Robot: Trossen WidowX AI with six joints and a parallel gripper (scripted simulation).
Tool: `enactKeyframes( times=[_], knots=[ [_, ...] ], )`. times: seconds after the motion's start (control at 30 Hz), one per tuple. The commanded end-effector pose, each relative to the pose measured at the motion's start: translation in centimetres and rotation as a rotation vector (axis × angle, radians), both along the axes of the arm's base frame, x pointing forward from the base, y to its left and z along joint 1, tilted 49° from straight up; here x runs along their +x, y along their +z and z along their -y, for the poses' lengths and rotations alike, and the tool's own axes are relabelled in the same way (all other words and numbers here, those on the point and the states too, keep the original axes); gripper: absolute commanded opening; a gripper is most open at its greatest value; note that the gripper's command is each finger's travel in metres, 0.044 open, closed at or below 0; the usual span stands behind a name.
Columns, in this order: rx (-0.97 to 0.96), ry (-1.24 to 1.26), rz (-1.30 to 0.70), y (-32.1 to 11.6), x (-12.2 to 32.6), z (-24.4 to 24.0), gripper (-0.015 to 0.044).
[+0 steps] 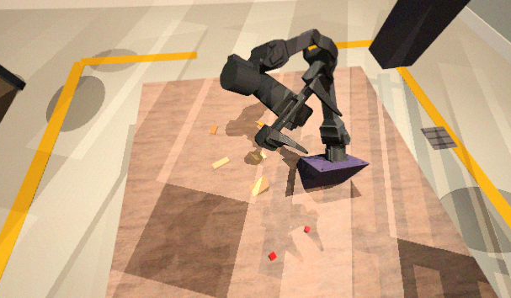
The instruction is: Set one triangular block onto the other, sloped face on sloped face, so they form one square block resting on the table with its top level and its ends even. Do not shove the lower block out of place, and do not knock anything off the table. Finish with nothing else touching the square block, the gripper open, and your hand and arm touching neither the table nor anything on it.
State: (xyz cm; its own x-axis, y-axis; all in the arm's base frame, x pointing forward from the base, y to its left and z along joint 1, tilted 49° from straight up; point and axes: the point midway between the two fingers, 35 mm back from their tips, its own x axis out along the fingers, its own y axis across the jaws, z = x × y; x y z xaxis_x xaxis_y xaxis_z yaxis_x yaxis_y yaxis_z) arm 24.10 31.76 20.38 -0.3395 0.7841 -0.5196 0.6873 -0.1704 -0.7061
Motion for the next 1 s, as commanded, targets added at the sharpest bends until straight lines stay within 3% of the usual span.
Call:
enactKeyframes(
  times=[0.0,0.2,0.5,0.7,0.97],
  knots=[
    [-0.012,-0.006,0.000,-0.2,0.2,0.1,0.0426],
    [-0.389,-0.188,-0.003,-6.6,4.3,5.3,0.0440],
    [-1.038,-0.374,-0.019,-13.8,7.8,17.9,0.0440],
    [-1.473,-0.394,-0.016,-15.2,8.4,27.2,0.0440],
    [-2.020,-0.248,0.048,-13.7,9.0,38.4,0.0440]
  ],
)
